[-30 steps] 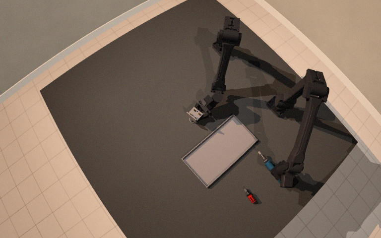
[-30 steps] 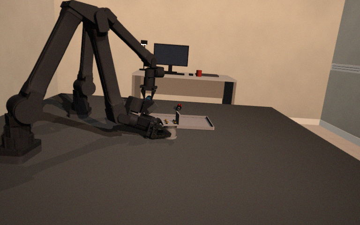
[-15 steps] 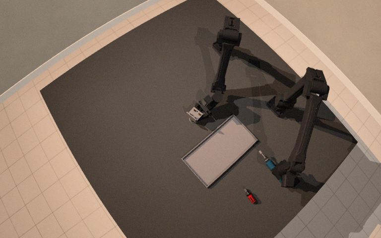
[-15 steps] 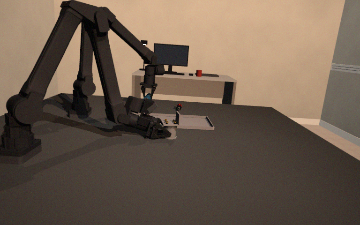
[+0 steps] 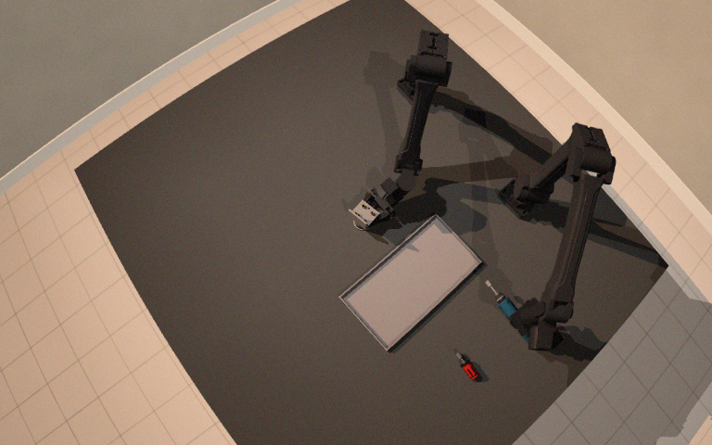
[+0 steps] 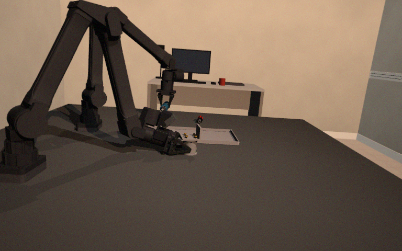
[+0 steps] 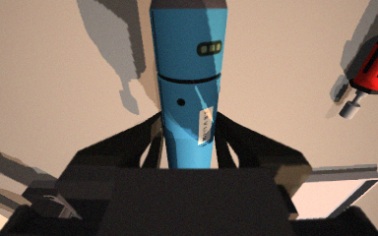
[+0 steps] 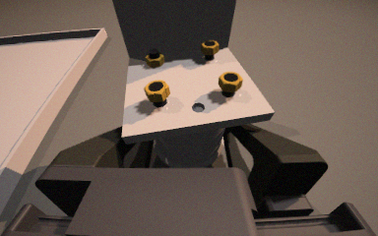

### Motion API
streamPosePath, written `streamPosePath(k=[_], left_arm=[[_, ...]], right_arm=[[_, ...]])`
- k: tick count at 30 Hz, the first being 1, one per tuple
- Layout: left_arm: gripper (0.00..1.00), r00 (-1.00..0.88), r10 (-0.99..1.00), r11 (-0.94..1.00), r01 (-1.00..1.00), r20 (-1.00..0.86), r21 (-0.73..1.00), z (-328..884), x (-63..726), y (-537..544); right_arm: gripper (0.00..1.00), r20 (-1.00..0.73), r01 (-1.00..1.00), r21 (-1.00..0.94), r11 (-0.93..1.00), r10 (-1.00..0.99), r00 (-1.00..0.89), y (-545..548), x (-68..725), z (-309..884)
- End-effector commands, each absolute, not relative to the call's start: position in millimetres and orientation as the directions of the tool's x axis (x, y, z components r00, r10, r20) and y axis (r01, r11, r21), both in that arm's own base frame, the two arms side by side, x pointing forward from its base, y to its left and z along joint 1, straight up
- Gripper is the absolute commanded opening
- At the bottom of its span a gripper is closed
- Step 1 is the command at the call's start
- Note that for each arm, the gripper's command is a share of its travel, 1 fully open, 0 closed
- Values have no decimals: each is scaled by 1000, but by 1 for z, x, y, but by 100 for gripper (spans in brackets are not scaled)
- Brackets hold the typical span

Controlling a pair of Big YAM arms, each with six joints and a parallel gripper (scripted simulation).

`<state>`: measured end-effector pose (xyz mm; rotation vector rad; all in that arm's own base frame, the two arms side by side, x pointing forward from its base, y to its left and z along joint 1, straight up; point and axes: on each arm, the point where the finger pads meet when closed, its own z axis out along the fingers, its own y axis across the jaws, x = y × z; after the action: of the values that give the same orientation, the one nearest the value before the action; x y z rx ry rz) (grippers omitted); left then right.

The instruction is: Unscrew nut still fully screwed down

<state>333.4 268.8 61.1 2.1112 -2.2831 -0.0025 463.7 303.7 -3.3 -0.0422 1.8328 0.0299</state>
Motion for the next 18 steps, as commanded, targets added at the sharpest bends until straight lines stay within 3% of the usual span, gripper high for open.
streamPosePath(k=[1, 18], left_arm=[[42, -80, -996, 83, -995, -50, -55, 112, 356, 292], [42, -80, -996, 83, -995, -50, -56, 133, 356, 291]], right_arm=[[59, -970, -45, 16, 999, 5, -242, 308, 469, 5], [59, -970, -45, 16, 999, 5, -242, 308, 469, 5]])
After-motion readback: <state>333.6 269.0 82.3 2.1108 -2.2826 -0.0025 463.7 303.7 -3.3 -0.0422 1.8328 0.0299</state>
